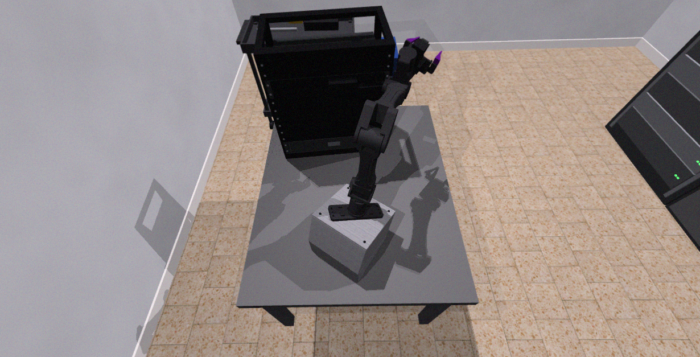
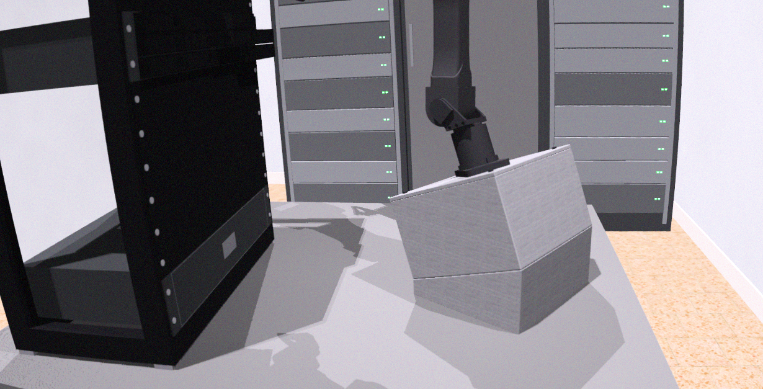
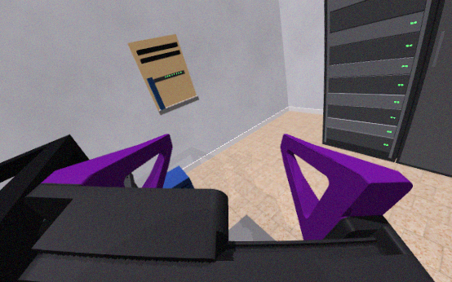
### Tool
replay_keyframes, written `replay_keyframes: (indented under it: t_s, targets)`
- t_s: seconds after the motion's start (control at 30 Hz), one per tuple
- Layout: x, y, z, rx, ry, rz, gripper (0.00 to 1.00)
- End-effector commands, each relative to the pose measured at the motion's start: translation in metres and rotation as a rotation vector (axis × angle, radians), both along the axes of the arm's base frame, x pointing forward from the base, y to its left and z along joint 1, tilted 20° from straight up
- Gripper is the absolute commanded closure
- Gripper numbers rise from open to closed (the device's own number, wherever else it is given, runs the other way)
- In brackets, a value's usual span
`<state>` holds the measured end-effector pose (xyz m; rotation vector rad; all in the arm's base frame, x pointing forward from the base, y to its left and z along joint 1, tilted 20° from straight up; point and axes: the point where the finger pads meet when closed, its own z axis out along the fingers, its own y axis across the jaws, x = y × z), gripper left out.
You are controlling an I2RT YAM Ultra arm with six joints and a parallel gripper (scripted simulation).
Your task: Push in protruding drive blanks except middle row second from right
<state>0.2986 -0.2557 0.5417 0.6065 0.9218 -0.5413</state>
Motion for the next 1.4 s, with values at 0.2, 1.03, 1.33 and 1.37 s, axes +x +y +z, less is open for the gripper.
replay_keyframes:
  t_s: [0.2, 1.03, 1.33, 1.37]
  targets:
    - [-0.063, 0.054, 0.008, 0.231, -0.325, 0.031, 0.00]
    - [-0.056, 0.202, -0.095, 0.526, -0.354, 0.609, 0.00]
    - [-0.066, 0.237, -0.134, 0.636, -0.337, 0.774, 0.00]
    - [-0.066, 0.237, -0.134, 0.636, -0.337, 0.774, 0.00]
